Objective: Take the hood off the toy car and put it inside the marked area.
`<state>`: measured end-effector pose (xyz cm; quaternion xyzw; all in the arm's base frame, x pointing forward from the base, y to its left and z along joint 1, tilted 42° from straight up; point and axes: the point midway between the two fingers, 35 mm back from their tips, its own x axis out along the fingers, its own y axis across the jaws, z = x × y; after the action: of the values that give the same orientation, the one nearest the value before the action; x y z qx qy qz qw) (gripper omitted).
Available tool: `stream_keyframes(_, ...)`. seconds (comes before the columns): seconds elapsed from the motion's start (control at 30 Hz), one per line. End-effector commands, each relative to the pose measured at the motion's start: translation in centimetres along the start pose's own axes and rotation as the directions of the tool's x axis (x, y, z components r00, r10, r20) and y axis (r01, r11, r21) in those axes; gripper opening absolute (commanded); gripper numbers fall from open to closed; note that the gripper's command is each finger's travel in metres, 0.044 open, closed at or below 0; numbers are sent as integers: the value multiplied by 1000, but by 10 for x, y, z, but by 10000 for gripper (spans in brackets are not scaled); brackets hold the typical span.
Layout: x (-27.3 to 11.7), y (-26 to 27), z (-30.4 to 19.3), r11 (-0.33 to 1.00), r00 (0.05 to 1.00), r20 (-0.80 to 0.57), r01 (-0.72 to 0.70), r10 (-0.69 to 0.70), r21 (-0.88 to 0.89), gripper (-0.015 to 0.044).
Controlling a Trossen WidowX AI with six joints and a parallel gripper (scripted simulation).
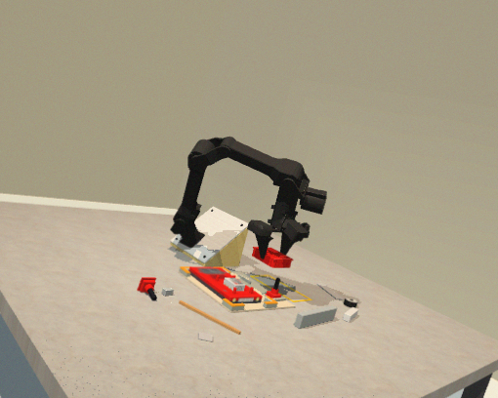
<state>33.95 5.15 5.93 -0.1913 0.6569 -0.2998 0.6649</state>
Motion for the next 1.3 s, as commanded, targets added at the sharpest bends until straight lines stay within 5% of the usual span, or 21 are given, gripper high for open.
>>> stream_keyframes(0.0,-1,22,-3,1000,1000,0,-9,9,9,0)
stream_keyframes(0.63,0,103,-35,1000,1000,-1,3,-3,17,0)
stream_keyframes(1.27,11,106,-36,1000,1000,-1,3,-3,16,0)
